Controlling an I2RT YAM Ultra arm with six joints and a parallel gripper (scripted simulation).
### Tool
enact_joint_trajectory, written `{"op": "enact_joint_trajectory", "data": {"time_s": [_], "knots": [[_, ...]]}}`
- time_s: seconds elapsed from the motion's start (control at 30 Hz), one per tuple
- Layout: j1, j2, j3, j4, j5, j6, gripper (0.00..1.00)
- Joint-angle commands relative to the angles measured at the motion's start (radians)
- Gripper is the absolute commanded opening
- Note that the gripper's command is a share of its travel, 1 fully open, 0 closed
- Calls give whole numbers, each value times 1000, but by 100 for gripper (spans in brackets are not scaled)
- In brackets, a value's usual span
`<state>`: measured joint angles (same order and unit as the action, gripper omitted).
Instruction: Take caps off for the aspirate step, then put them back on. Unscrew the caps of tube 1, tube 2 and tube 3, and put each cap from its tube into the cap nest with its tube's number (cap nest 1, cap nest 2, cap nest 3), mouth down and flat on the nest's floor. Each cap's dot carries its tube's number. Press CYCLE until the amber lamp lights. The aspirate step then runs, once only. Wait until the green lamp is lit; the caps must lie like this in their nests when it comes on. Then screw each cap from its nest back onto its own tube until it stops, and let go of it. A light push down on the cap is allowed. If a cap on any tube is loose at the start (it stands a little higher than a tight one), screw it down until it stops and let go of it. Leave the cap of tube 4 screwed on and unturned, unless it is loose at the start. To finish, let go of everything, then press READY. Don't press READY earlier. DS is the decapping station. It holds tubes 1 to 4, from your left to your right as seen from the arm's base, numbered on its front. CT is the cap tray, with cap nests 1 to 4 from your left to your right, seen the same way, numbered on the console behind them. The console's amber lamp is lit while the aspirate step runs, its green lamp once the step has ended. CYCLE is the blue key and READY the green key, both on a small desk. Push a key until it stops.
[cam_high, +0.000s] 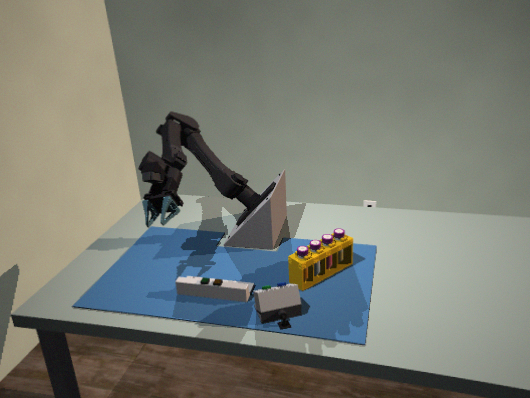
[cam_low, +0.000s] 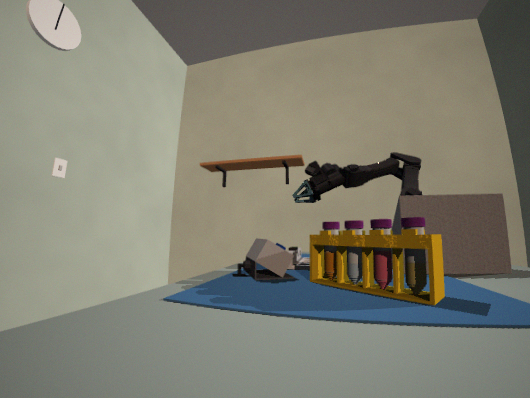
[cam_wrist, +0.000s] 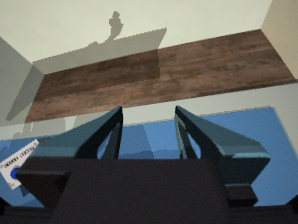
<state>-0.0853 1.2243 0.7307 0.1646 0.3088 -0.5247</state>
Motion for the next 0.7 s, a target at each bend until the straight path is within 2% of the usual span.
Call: {"op": "enact_joint_trajectory", "data": {"time_s": [0.0,0.17,0.27,0.33,0.37,0.43,0.5,0.6,0.67], "knots": [[32,35,68,-113,-4,0,49],[66,84,36,-43,26,14,49],[84,129,101,-162,27,13,49],[100,150,88,-137,40,21,49],[106,165,109,-175,41,20,49],[106,165,109,-175,41,20,49],[118,198,153,-251,43,18,49],[140,225,132,-215,60,32,49],[153,258,174,-289,63,30,49]]}}
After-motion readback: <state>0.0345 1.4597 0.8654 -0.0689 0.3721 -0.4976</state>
